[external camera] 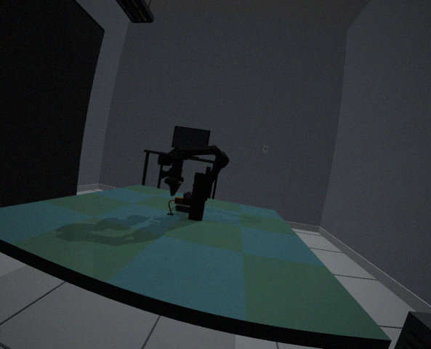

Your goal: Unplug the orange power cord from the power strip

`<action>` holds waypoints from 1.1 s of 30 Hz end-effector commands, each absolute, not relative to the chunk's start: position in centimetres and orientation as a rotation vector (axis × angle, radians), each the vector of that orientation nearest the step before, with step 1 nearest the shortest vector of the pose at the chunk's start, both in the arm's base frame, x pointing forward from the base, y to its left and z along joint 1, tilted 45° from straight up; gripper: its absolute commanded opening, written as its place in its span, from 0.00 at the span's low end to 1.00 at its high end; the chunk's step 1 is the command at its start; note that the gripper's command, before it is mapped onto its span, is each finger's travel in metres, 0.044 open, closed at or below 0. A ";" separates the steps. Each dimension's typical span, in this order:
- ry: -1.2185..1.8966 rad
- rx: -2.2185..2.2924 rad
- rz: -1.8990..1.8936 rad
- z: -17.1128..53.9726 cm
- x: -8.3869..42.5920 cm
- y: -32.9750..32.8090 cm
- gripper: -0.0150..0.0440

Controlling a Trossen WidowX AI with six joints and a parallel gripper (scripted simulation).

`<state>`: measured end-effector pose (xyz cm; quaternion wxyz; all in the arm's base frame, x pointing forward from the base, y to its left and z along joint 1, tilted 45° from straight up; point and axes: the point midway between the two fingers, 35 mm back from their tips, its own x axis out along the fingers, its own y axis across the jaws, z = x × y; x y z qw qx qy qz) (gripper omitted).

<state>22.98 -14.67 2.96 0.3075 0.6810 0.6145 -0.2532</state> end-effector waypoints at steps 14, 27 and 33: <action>1.627 1.809 -0.674 4.8 22.8 -12.6 0.53; 1.627 1.810 -0.673 4.6 22.8 -11.7 0.53; 1.630 1.800 -0.670 4.5 22.9 -11.6 0.44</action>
